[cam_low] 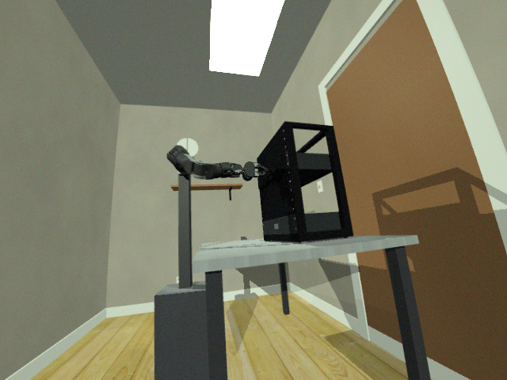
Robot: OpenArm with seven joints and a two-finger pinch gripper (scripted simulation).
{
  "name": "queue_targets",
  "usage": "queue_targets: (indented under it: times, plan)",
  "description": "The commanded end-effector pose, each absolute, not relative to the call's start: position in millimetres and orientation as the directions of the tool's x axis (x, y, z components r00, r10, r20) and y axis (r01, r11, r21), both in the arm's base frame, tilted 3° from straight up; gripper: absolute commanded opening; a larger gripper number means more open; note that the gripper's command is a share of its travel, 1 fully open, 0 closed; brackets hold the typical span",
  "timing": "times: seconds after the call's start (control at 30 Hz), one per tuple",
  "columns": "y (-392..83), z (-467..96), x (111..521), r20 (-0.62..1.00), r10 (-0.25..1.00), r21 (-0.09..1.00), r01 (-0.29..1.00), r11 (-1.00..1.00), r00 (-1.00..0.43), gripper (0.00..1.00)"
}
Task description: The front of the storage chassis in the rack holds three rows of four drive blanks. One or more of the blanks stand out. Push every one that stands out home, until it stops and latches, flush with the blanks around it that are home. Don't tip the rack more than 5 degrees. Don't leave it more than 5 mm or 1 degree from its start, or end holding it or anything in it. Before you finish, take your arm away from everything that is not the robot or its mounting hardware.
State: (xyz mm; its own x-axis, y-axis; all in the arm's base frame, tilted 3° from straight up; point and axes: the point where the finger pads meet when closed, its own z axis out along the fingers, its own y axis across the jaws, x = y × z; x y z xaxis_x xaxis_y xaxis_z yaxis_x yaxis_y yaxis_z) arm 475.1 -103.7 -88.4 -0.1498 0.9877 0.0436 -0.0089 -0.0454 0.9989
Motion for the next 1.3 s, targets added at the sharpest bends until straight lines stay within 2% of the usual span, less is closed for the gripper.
queue_targets:
  times: [0.0, 1.27]
  plan:
    - [-102, -86, 475, 0.042, 0.987, 0.999, -0.018, -0.046, -0.156, 0.00]
    - [-99, -85, 496, 0.042, 0.987, 0.999, -0.016, -0.045, -0.153, 0.00]
